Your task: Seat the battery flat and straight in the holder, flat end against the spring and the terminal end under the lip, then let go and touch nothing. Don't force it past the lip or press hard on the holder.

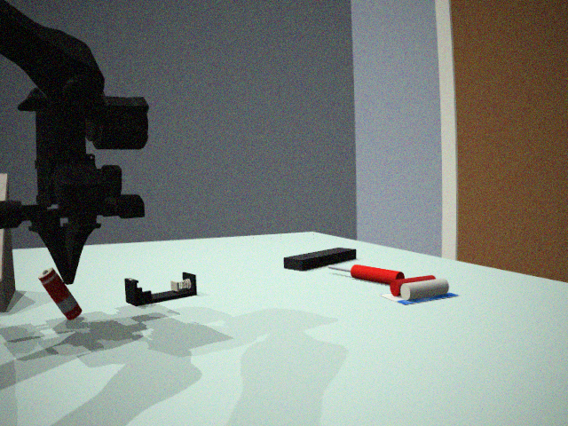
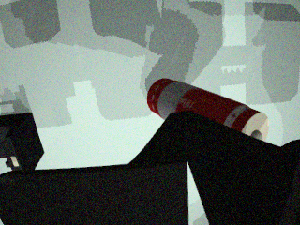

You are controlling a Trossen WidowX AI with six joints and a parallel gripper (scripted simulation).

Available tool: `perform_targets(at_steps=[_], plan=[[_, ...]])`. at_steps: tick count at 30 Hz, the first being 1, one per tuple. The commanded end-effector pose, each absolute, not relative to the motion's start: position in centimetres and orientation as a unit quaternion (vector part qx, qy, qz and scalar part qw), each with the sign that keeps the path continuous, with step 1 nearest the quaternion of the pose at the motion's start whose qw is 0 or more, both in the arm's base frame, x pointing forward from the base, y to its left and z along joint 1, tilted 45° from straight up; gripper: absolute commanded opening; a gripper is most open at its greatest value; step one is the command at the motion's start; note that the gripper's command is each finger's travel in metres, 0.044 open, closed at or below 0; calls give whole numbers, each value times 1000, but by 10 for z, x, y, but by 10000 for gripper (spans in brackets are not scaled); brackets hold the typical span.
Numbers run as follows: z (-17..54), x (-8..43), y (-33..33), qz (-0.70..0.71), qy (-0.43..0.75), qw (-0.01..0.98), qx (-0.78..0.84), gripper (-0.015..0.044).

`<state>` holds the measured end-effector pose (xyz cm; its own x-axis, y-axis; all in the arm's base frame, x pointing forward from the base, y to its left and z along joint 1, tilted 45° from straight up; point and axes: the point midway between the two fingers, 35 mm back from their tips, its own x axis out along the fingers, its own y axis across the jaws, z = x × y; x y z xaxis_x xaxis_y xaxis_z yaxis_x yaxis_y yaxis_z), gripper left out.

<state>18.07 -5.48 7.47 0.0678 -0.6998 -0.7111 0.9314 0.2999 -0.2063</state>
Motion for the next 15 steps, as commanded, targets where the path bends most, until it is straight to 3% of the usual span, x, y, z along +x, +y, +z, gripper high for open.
perform_targets(at_steps=[1,15], plan=[[74,172,-58,-572,377,713,149,0],[93,168,-39,-569,380,713,155,0]])
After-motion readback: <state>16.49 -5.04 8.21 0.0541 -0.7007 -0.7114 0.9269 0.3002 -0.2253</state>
